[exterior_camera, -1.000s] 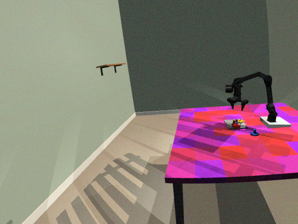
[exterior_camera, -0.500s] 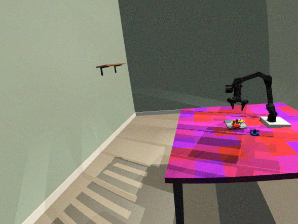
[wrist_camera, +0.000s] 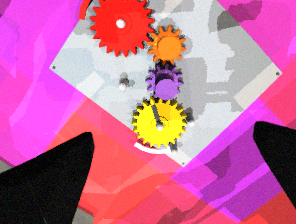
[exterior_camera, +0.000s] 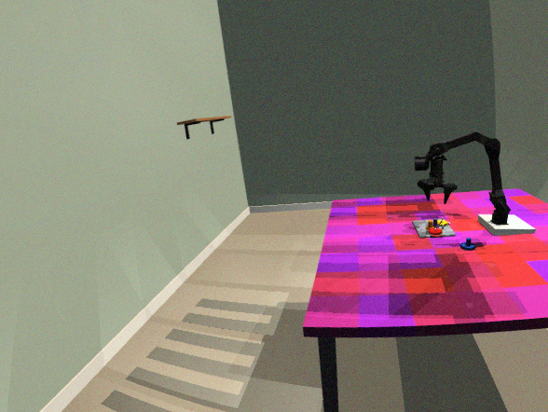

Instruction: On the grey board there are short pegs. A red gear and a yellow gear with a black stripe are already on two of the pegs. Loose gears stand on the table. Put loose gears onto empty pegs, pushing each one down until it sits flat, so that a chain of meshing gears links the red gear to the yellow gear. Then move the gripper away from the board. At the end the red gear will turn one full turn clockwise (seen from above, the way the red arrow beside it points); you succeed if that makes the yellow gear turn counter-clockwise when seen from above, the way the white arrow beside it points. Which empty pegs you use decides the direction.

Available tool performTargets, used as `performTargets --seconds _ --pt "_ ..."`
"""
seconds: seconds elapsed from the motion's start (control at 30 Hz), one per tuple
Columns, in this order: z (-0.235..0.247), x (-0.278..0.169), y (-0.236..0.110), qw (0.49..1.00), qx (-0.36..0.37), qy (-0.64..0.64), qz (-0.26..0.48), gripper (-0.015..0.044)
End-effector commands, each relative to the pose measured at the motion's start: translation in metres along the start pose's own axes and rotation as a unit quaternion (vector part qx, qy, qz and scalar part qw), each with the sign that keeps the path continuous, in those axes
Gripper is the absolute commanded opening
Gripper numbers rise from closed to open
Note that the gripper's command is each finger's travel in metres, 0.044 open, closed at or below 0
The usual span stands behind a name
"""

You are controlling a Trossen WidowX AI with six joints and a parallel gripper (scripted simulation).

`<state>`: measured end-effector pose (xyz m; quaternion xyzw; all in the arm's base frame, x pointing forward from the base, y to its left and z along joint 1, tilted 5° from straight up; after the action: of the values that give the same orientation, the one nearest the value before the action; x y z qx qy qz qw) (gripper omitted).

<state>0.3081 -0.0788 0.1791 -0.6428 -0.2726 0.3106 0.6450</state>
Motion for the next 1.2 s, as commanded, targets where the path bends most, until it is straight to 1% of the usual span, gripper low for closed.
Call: performTargets --seconds 0.0,0.17,0.4,0.6,0.77,0.9,0.97,1.17 --pt "0.000 0.000 0.000 1.000 0.001 0.000 0.000 0.0440" --pt "0.003 0.005 -0.001 1.000 0.000 0.000 -0.001 0.0440" --pt "0.045 0.065 -0.012 1.000 -0.004 -0.001 -0.018 0.0440" --pt "0.112 0.127 -0.027 1.000 -0.005 -0.006 -0.027 0.0440" --pt "0.179 0.161 -0.036 1.000 0.004 -0.004 -0.021 0.0440" --pt "0.238 0.176 -0.042 1.000 0.010 -0.002 -0.012 0.0440" --pt "0.256 0.178 -0.044 1.000 0.011 -0.001 -0.008 0.0440" --pt "0.258 0.179 -0.044 1.000 0.011 -0.001 -0.008 0.0440"
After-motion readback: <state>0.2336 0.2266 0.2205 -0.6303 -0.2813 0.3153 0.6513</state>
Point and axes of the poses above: the point midway between the two fingers, 35 mm back from their tips, its own y axis out along the fingers, its own z axis across the jaws, x = y × z, the point moved 6 cm from there along -y, back along the fingers, and after that the axes turned 9 degrees about -y, right-handed, at the moved point
